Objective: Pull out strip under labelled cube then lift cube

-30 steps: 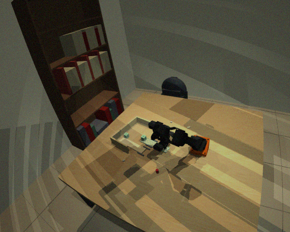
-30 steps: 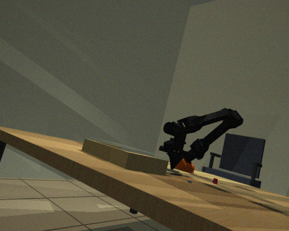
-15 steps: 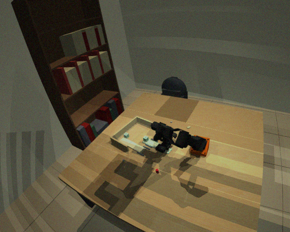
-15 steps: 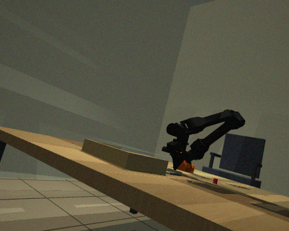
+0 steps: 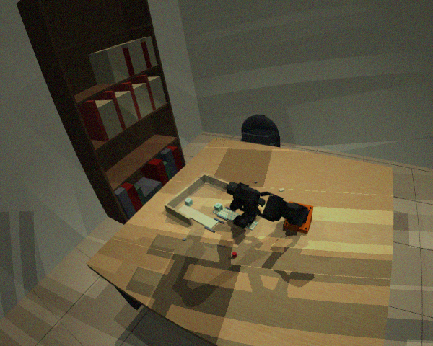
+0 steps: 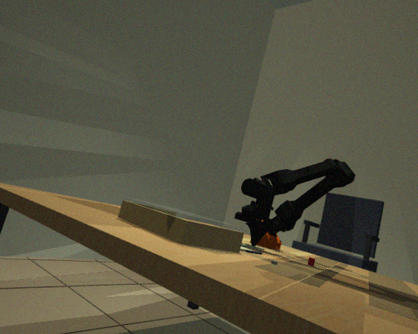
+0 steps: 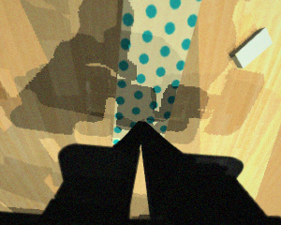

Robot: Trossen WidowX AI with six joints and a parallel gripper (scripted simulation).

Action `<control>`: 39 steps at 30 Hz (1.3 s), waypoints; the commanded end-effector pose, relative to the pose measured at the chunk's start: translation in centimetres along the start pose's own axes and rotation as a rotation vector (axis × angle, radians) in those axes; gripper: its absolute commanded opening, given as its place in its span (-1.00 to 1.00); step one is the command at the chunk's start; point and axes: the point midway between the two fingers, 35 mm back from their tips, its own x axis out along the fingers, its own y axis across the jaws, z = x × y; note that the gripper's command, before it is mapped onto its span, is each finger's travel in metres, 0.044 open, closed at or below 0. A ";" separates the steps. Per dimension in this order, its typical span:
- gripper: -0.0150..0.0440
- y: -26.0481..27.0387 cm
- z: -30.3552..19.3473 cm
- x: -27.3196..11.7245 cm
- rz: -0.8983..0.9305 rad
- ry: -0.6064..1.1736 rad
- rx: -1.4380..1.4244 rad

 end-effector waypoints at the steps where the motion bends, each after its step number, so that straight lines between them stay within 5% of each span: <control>1: -0.49 -0.1 -0.9 0.5 0.002 0.027 0.012; 22: -0.49 -0.1 -0.9 0.5 0.002 0.027 0.012; 30: -0.49 -0.1 0.2 -4.2 0.000 0.027 0.012; 39: 0.31 -0.2 4.1 -4.3 0.001 0.025 -0.056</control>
